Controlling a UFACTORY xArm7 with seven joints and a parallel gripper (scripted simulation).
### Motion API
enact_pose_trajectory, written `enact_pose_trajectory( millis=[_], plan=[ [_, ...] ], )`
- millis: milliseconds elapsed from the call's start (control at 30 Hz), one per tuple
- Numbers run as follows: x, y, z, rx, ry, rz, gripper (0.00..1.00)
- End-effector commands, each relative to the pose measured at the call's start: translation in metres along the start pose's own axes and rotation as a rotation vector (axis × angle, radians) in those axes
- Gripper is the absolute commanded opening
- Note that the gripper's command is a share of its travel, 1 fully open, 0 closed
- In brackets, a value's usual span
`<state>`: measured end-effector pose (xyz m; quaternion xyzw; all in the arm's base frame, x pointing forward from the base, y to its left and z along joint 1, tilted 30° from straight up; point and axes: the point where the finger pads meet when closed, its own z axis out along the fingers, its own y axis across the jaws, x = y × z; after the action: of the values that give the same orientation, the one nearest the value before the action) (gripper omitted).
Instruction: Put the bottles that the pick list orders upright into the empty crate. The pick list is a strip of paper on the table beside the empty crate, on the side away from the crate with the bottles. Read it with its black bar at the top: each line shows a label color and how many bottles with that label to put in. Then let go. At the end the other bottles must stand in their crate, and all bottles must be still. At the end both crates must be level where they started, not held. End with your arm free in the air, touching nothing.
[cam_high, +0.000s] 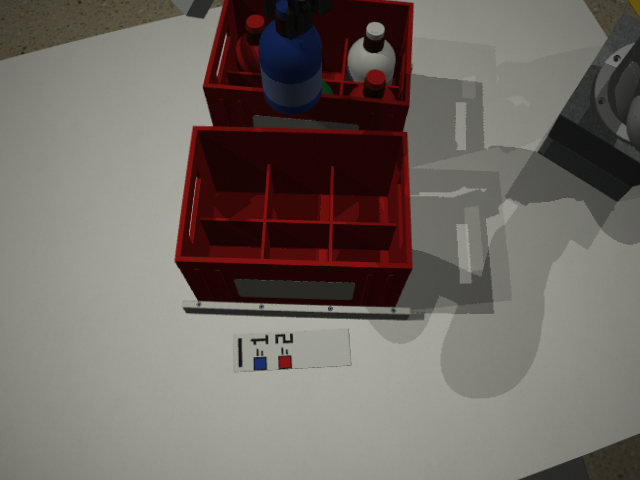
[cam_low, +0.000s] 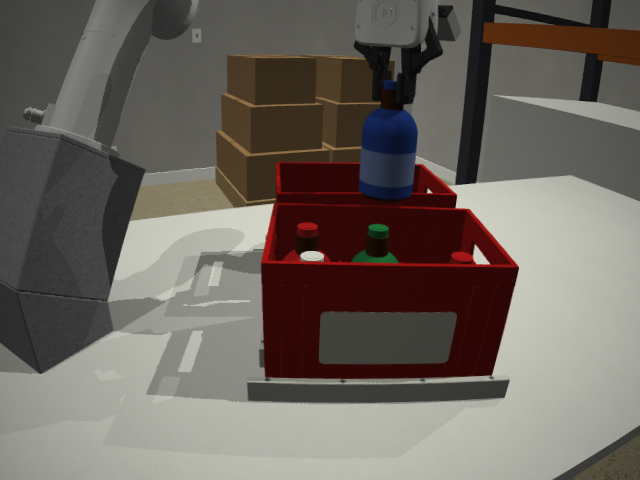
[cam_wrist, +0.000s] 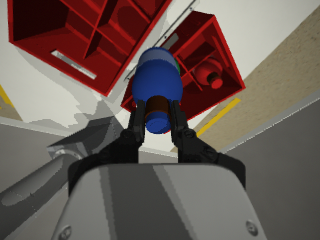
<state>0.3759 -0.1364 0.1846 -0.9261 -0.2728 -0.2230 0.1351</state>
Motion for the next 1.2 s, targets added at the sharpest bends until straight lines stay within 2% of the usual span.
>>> enact_pose_trajectory(
  millis=[0,1167],
  plan=[
    [0.0,-0.007,-0.002,-0.005,0.002,0.0,0.0],
    [-0.007,-0.069,-0.002,-0.004,0.002,0.0,0.0]
  ],
)
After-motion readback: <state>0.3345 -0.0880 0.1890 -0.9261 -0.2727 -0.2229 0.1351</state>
